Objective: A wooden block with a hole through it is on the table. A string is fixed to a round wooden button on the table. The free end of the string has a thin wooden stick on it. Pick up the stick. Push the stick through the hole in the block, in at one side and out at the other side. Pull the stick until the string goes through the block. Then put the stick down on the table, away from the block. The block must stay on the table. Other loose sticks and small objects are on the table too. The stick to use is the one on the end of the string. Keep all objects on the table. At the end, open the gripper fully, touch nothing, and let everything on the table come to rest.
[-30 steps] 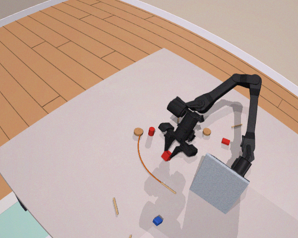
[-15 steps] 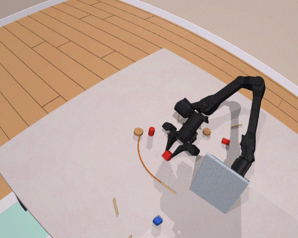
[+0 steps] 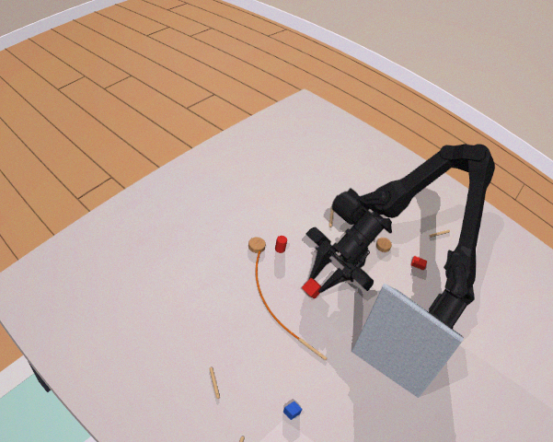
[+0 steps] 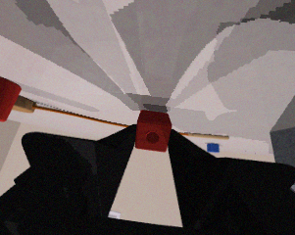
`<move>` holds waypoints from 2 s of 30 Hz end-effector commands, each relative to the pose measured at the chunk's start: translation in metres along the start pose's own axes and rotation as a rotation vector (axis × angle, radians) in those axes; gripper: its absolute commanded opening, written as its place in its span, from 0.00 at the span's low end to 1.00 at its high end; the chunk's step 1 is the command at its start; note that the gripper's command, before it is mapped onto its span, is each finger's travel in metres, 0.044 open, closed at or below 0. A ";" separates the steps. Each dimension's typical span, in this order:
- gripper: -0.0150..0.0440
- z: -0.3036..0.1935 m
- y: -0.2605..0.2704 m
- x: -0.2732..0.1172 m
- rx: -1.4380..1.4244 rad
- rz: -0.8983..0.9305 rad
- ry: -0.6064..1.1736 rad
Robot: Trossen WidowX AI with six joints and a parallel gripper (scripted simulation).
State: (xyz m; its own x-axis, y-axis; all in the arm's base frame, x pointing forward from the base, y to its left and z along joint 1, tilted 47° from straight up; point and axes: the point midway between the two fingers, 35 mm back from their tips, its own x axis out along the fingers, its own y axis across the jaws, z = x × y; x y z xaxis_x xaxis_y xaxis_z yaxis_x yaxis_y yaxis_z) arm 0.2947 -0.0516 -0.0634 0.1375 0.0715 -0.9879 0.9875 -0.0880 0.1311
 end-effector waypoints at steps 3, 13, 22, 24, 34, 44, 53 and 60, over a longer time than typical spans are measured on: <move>0.43 -0.001 0.000 0.000 -0.001 0.000 -0.007; 0.67 -0.015 0.001 -0.054 -0.005 0.000 -0.003; 0.67 -0.017 0.000 -0.063 -0.006 0.000 -0.002; 0.67 -0.017 0.000 -0.063 -0.006 0.000 -0.002; 0.85 -0.019 -0.002 -0.054 -0.303 -0.057 -0.062; 1.00 -0.026 -0.008 -0.031 -1.493 -0.423 -0.200; 1.00 -0.036 -0.006 -0.022 -2.333 -0.869 -0.153; 1.00 -0.043 -0.003 -0.020 -2.744 -1.169 -0.025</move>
State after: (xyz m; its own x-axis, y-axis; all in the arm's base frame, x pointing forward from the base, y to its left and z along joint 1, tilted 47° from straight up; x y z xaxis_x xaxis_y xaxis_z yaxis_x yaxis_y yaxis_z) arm 0.2854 -0.0227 -0.0328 -0.0515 -0.4059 -0.9125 -0.2475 0.8904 -0.3821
